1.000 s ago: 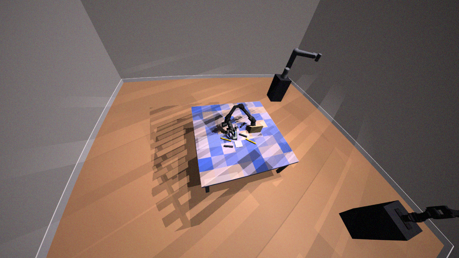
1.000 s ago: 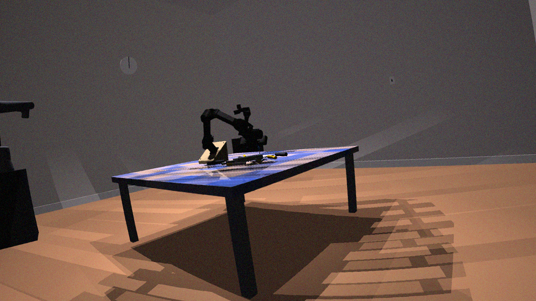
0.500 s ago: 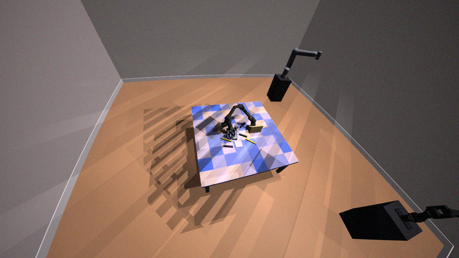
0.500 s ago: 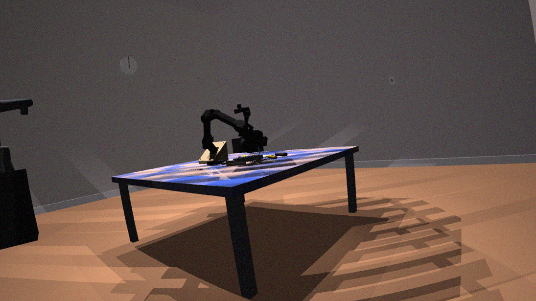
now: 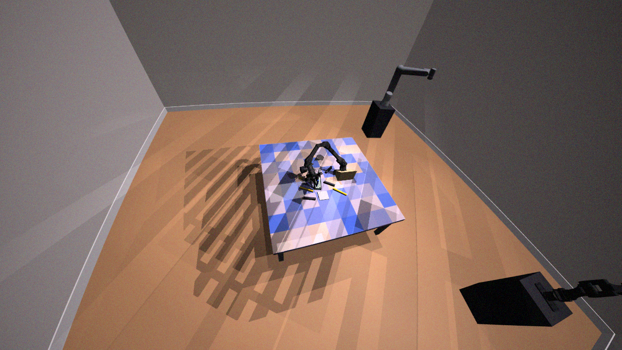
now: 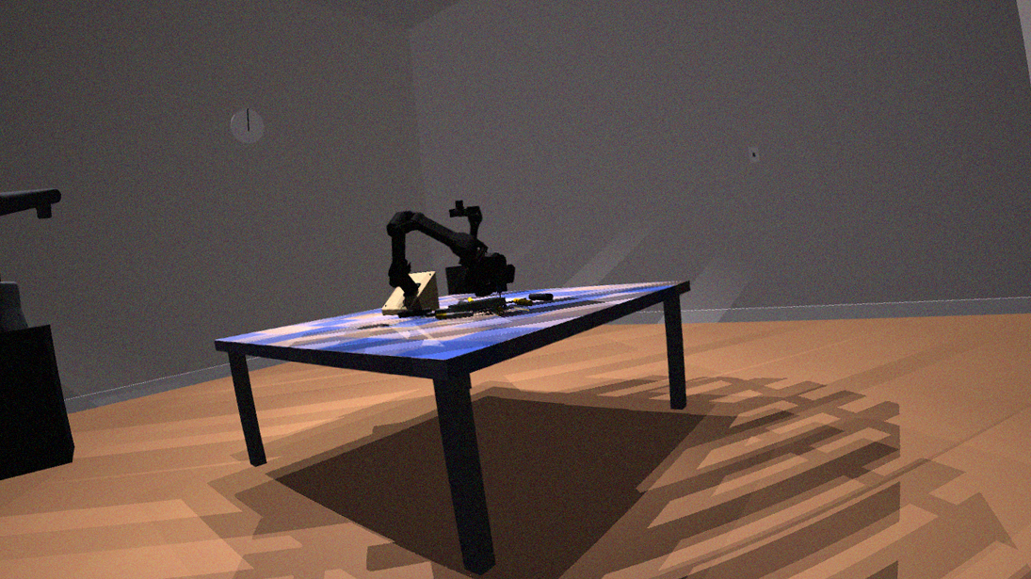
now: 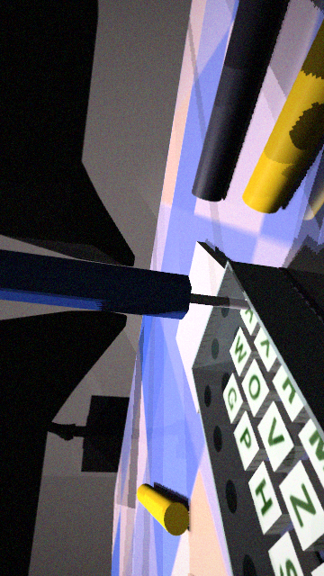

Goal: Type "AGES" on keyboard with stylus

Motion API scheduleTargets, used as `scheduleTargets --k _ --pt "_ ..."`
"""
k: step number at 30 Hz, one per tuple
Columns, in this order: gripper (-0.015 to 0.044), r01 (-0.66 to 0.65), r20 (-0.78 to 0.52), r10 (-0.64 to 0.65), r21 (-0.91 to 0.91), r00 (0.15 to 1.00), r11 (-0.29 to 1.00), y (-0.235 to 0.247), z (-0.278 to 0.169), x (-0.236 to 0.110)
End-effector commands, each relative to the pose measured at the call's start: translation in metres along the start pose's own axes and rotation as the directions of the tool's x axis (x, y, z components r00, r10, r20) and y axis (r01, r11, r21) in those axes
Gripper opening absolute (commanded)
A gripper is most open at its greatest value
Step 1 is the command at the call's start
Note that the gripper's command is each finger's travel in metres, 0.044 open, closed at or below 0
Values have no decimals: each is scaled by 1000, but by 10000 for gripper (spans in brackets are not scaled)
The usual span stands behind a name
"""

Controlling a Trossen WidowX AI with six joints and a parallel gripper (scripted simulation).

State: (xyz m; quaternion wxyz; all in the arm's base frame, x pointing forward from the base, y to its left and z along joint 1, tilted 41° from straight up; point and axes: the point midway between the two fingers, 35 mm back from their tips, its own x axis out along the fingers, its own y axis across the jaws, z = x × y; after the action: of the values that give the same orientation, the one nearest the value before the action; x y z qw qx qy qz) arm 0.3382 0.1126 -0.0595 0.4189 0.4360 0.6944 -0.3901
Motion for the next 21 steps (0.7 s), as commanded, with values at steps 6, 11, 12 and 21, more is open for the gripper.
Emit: scheduleTargets --k 6,11,12,21 --pt "81 1 3 -1 -5 1000 1000 0 4 2" --pt "81 1 3 -1 -5 1000 1000 0 4 3" --pt "81 1 3 -1 -5 1000 1000 0 3 2" --pt "81 1 3 -1 -6 1000 1000 0 -4 -2"
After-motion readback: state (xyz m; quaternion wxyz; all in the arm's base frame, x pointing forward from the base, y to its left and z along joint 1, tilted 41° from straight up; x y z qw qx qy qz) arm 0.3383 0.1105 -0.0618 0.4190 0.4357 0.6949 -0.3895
